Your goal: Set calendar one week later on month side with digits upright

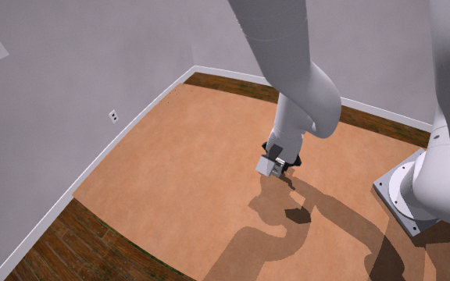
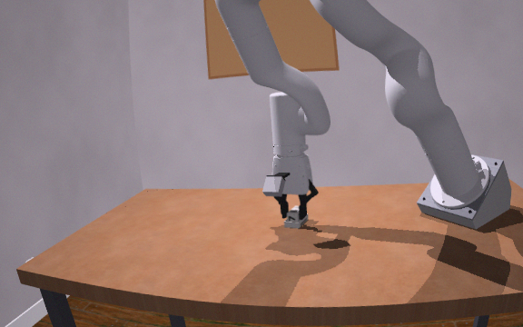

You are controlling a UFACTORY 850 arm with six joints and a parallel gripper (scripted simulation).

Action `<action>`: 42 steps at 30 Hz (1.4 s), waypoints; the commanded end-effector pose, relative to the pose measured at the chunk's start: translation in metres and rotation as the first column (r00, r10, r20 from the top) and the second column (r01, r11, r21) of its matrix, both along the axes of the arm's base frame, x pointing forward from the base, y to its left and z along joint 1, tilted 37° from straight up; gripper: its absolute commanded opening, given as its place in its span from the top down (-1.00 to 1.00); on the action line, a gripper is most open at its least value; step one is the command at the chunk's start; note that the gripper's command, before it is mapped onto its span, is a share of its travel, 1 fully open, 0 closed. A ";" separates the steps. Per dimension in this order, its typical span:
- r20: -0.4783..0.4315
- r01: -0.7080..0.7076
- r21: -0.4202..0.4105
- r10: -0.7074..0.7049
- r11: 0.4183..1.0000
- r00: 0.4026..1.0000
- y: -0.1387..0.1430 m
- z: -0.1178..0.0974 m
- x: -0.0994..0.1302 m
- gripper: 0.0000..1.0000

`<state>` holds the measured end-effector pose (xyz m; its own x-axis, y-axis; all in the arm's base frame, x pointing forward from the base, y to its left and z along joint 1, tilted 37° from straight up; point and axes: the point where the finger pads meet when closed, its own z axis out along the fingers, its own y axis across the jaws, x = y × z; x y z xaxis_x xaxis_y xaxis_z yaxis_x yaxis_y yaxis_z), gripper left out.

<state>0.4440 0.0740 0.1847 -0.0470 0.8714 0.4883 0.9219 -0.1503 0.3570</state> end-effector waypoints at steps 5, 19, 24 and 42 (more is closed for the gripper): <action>0.001 0.000 0.000 0.000 1.000 1.000 0.001 -0.001 0.001 0.05; 0.001 0.000 0.000 0.000 1.000 1.000 0.001 -0.001 0.001 0.05; 0.001 0.000 0.000 0.000 1.000 1.000 0.001 -0.001 0.001 0.05; 0.001 0.000 0.000 0.000 1.000 1.000 0.001 -0.001 0.001 0.47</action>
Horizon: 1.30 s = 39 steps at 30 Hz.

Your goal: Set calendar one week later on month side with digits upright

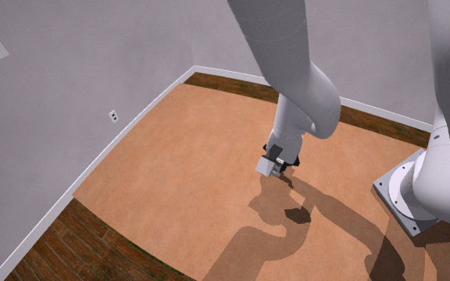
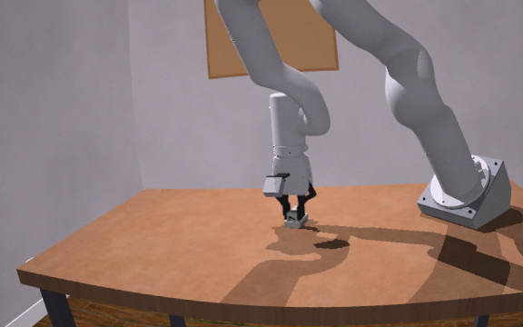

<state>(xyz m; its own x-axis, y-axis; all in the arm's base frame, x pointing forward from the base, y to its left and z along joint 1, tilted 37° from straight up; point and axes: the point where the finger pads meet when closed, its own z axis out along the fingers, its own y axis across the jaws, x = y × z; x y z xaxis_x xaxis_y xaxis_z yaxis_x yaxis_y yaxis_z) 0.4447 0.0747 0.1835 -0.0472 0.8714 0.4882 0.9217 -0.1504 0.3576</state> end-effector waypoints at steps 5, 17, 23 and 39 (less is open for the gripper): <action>0.001 0.000 0.000 0.000 1.000 1.000 0.000 0.000 0.000 0.47; 0.001 0.000 0.000 0.000 1.000 1.000 0.000 0.000 0.000 0.47; 0.001 0.000 0.000 0.000 1.000 1.000 0.000 0.000 0.000 0.47; 0.001 0.000 0.000 0.000 1.000 1.000 -0.013 0.022 -0.010 0.47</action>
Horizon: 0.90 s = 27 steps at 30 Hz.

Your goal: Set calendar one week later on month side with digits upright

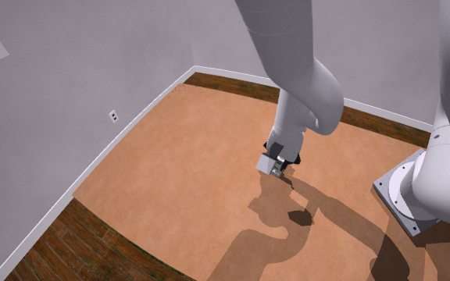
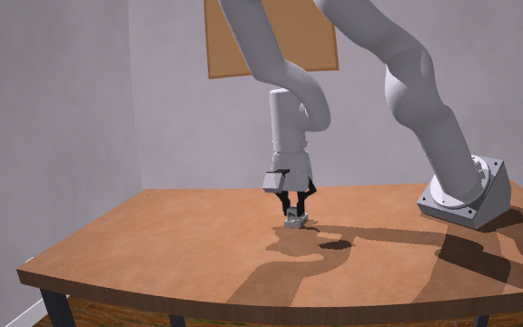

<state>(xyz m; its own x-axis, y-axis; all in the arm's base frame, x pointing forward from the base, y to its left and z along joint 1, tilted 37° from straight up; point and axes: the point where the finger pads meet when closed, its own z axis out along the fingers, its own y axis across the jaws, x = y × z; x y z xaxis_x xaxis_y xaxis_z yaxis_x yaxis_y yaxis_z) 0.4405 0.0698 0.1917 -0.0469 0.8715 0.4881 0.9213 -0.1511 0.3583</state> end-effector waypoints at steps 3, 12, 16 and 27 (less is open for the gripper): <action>0.000 -0.001 0.000 0.001 1.000 1.000 -0.018 0.031 -0.014 0.47; 0.000 -0.001 0.000 0.001 1.000 1.000 -0.039 0.066 -0.031 0.47; 0.000 -0.001 0.000 0.001 1.000 1.000 -0.042 0.072 -0.034 0.47; 0.000 -0.001 0.000 0.001 1.000 1.000 -0.042 0.072 -0.034 0.47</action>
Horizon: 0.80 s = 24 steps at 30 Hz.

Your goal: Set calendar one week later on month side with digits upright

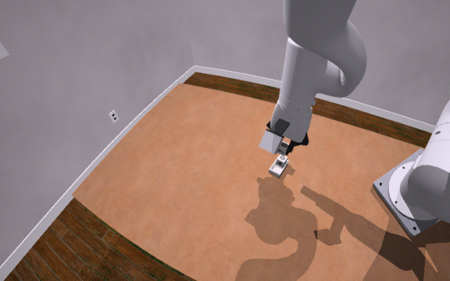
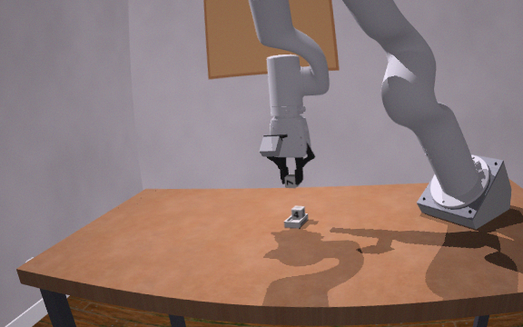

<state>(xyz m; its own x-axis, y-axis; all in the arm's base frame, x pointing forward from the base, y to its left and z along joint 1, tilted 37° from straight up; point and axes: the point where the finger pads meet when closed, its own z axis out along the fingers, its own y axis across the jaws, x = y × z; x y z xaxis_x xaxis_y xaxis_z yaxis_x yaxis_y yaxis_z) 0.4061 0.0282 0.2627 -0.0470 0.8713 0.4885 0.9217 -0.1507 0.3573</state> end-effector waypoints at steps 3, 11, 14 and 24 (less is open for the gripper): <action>0.006 -0.008 -0.004 0.008 1.000 1.000 0.000 0.001 0.000 0.47; 0.067 -0.116 -0.062 0.120 0.991 0.990 0.000 0.001 0.000 0.47; 0.110 -0.197 -0.111 0.209 0.974 0.972 0.000 0.001 0.000 0.47; 0.203 -0.398 -0.265 0.454 0.879 0.868 0.000 0.001 0.000 0.47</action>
<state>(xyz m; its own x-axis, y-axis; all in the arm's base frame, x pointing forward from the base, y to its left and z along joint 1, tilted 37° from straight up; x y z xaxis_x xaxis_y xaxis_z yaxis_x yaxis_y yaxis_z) 0.4059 0.0282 0.2633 -0.4209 0.8578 0.2950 0.8266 0.2288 0.5141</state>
